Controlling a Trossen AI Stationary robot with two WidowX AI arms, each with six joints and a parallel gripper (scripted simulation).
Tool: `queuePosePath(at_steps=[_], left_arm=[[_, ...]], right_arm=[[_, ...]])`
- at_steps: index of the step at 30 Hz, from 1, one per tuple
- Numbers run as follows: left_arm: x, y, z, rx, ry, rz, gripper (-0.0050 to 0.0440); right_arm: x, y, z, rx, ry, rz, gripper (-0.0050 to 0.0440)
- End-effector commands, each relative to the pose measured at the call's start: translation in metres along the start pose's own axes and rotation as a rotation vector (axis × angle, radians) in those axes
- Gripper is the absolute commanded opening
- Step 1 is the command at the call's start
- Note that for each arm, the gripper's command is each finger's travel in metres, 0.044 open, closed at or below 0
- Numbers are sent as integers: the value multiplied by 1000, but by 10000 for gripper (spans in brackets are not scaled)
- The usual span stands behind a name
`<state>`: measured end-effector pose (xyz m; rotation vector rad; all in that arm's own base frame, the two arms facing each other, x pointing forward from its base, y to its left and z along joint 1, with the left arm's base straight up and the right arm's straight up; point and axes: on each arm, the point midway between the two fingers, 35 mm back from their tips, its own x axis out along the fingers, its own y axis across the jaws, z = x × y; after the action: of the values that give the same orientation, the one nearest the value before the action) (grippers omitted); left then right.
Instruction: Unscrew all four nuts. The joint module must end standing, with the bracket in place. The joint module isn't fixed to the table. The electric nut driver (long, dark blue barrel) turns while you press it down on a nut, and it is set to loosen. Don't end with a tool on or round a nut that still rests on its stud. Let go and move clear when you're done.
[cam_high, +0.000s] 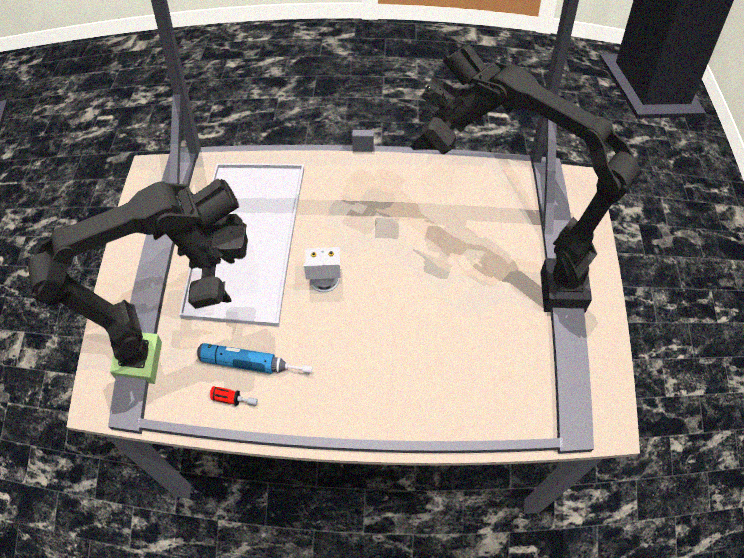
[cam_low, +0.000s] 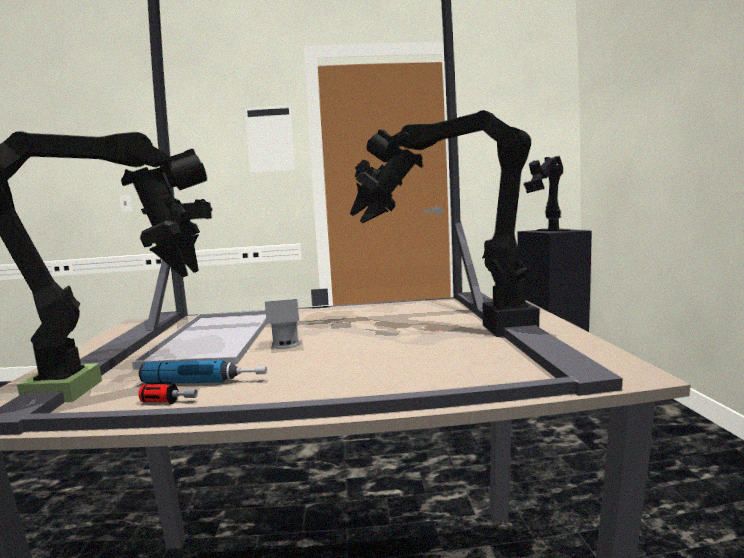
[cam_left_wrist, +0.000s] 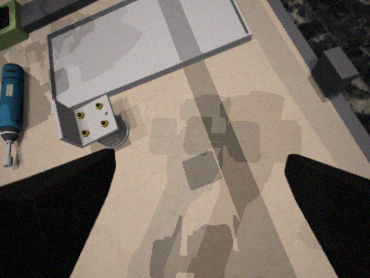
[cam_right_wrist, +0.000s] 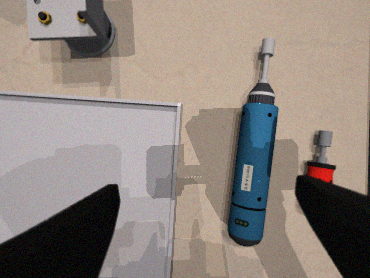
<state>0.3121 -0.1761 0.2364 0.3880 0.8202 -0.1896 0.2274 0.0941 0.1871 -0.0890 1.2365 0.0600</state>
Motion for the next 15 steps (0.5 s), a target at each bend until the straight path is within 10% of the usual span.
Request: queuePosePath(at_steps=[1, 15], left_arm=[[9, 27, -4, -70, -76, 0, 400], [70, 93, -37, -249, -151, 26, 400]], right_arm=[[-8, -38, 1, 11, -26, 27, 400], [-14, -86, 6, 41, -45, 23, 400]])
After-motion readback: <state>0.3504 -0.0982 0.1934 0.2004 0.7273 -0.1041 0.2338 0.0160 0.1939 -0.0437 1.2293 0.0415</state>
